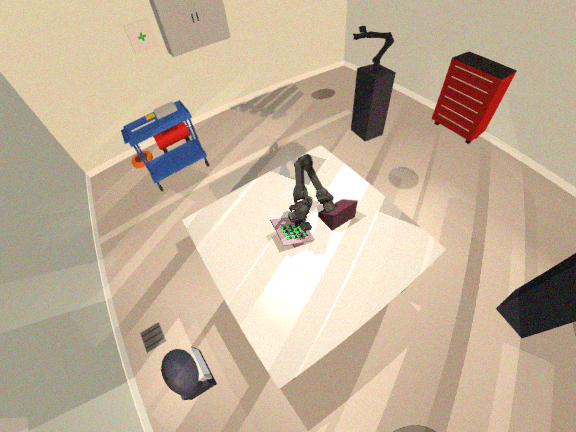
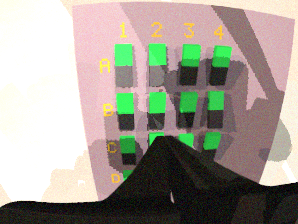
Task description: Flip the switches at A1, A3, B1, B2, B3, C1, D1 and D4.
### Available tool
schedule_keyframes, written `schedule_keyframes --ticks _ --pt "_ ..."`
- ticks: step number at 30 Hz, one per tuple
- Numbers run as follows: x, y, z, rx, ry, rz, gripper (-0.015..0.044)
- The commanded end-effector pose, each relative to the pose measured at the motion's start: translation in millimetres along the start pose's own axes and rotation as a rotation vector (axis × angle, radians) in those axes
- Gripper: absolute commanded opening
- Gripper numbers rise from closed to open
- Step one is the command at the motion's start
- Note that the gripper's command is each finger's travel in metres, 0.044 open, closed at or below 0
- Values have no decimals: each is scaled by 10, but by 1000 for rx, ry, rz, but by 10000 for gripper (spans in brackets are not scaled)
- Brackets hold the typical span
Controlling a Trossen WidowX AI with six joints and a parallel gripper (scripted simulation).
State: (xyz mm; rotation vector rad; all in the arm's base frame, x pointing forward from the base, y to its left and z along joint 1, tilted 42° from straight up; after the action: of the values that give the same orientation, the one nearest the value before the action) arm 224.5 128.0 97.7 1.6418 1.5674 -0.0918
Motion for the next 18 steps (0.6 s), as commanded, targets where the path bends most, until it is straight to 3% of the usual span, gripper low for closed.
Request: schedule_keyframes --ticks 1,5,18 --pt "-23 46 -12 -8 5 -5 0" --pt "-21 72 300 13 0 -4 0" --pt "-24 75 433 14 -1 -4 0"
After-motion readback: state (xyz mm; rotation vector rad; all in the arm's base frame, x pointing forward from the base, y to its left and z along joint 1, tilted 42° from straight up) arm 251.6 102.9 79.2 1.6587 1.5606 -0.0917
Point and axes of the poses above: the point midway between the two fingers, 35 mm back from their tips, its own z axis out along the fingers, its own x axis across the jaws, y = z × x, the point moved 6 cm from there along -z, back along the fingers, and after that the axes turned 10 degrees about z, right-handed, at the moved point
